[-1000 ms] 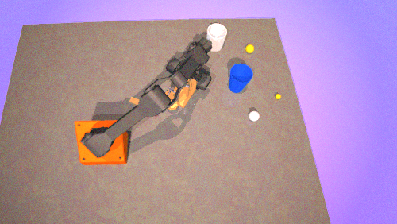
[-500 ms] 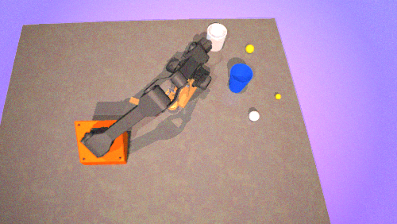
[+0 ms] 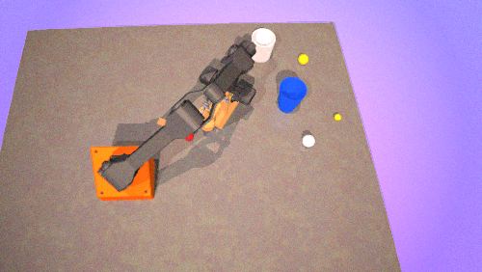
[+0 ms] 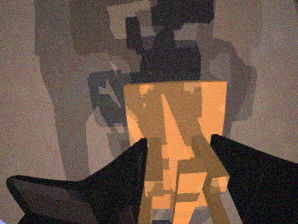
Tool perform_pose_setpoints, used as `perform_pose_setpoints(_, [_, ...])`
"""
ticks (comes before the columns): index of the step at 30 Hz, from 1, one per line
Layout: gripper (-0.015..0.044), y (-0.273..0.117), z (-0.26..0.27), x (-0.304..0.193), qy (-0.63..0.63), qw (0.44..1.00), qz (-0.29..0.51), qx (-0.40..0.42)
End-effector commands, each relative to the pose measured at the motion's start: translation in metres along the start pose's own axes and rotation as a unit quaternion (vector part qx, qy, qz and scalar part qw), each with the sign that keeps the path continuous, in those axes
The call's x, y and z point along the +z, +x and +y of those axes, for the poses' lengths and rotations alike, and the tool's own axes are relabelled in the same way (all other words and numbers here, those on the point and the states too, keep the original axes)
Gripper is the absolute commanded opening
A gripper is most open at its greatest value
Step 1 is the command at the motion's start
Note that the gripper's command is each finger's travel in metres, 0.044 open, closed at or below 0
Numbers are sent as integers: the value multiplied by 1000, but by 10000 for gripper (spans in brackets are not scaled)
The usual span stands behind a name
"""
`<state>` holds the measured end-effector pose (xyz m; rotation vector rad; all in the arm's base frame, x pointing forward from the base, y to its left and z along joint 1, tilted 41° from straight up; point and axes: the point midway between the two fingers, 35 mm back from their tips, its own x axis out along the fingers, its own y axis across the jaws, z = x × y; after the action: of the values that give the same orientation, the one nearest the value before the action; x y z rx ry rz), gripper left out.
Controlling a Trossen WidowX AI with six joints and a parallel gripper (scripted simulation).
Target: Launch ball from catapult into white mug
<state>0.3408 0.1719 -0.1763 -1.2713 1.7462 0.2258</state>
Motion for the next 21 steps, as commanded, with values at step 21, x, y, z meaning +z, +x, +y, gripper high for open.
perform_pose_setpoints(21, [0,2,-4,4,3,1000,-13,-4])
